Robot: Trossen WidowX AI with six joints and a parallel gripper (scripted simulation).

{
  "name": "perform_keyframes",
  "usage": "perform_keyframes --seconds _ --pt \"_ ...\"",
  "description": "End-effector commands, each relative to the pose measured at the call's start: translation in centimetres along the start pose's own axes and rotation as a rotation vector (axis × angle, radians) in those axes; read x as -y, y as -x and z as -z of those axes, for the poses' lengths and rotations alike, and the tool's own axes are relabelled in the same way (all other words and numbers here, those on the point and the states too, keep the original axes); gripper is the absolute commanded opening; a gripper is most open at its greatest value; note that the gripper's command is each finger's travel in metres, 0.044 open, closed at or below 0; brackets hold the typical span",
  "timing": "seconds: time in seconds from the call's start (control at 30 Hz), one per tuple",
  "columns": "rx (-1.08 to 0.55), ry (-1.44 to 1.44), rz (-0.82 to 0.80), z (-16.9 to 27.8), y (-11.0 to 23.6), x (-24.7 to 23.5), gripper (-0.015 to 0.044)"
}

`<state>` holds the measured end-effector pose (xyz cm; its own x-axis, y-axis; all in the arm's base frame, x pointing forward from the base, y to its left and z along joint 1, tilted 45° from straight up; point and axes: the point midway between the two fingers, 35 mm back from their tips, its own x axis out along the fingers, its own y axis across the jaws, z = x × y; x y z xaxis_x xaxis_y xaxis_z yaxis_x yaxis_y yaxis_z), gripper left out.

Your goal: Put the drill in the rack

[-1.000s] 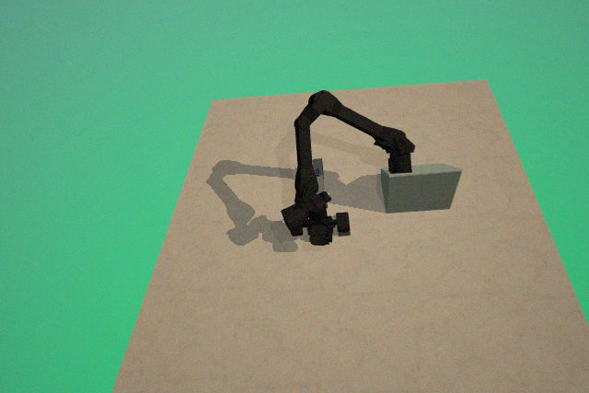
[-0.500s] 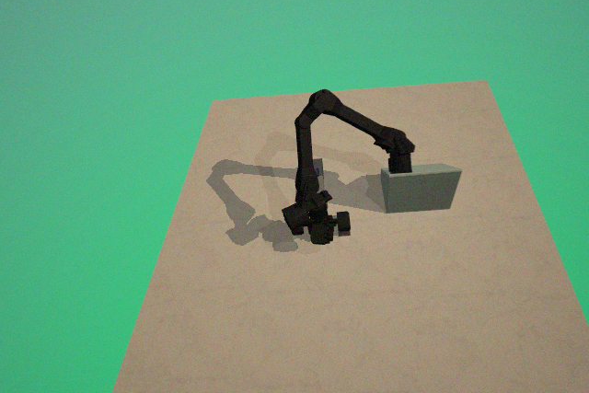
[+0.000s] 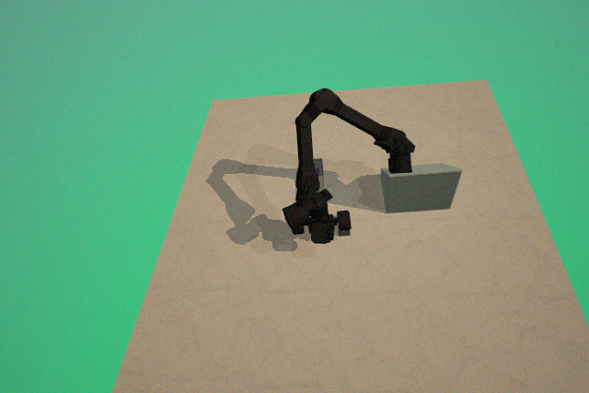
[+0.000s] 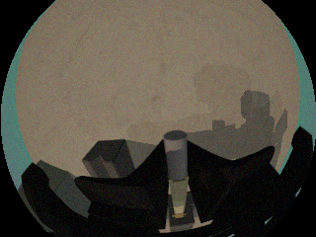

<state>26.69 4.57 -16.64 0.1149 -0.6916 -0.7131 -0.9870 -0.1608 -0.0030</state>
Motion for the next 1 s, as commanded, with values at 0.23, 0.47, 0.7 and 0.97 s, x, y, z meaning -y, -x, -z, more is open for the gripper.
perform_keyframes --seconds 0.23,0.47,0.7,0.97 --pt "0.004 -0.002 0.005 0.05 0.46 -0.02 0.0000" --pt "0.004 -0.002 0.005 0.10 0.59 -0.07 0.0000" --pt "0.004 -0.002 0.005 0.14 0.73 -0.10 0.0000" --pt "0.004 -0.002 0.005 0.19 0.89 -0.12 0.0000"
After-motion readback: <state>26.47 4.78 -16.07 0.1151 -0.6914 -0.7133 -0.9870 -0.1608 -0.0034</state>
